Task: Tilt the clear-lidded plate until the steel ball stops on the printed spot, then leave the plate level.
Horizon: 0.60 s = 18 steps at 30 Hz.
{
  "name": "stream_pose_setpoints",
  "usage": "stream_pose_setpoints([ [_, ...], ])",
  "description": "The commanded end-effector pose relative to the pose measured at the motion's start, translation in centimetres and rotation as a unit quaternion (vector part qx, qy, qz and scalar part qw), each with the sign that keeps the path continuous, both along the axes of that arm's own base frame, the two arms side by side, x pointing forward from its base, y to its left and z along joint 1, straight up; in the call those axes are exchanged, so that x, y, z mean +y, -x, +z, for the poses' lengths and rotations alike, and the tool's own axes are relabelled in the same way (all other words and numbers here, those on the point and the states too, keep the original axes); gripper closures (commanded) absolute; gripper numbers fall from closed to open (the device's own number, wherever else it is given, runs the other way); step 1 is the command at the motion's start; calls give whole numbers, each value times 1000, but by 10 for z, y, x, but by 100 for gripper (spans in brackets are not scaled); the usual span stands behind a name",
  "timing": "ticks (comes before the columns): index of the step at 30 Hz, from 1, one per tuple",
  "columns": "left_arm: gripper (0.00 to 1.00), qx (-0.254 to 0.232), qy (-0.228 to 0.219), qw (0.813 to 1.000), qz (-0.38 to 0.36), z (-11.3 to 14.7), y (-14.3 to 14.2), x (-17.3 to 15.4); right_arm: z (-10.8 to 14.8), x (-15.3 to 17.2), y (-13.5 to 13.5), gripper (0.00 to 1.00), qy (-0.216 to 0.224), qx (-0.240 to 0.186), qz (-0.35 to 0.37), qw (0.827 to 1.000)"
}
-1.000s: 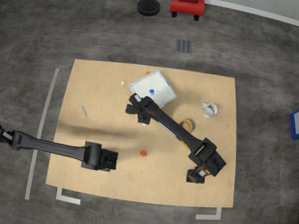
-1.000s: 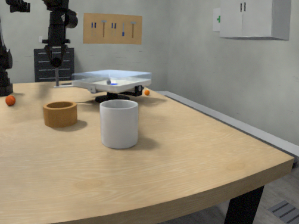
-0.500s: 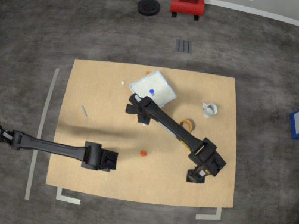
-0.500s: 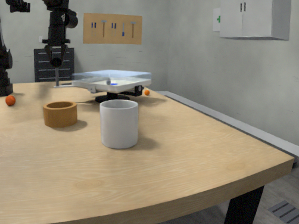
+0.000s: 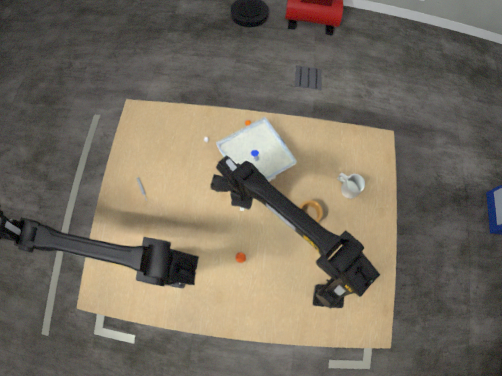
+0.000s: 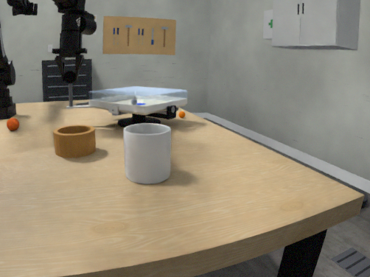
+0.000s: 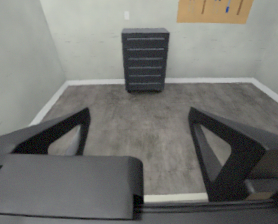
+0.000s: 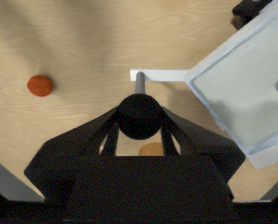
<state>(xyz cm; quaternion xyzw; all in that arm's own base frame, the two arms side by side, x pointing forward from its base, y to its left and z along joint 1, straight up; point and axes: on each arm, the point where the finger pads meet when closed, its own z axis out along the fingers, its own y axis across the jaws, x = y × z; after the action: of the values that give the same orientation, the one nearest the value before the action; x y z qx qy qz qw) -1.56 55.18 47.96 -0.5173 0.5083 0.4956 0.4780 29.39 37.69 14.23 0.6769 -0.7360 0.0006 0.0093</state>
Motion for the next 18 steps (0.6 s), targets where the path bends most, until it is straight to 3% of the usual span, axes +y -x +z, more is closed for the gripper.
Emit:
stream_pose_setpoints([
  [1,0,-4,-26,1000,9,21,8,-7,38,16,-22,100,-39,-33,-7,999],
  [12,0,-4,-26,1000,9,21,8,-7,41,14,-23,100,-44,-38,-4,998],
  [18,0,-4,-26,1000,9,21,8,-7,19,-1,-11,100,-24,-22,-3,999],
])
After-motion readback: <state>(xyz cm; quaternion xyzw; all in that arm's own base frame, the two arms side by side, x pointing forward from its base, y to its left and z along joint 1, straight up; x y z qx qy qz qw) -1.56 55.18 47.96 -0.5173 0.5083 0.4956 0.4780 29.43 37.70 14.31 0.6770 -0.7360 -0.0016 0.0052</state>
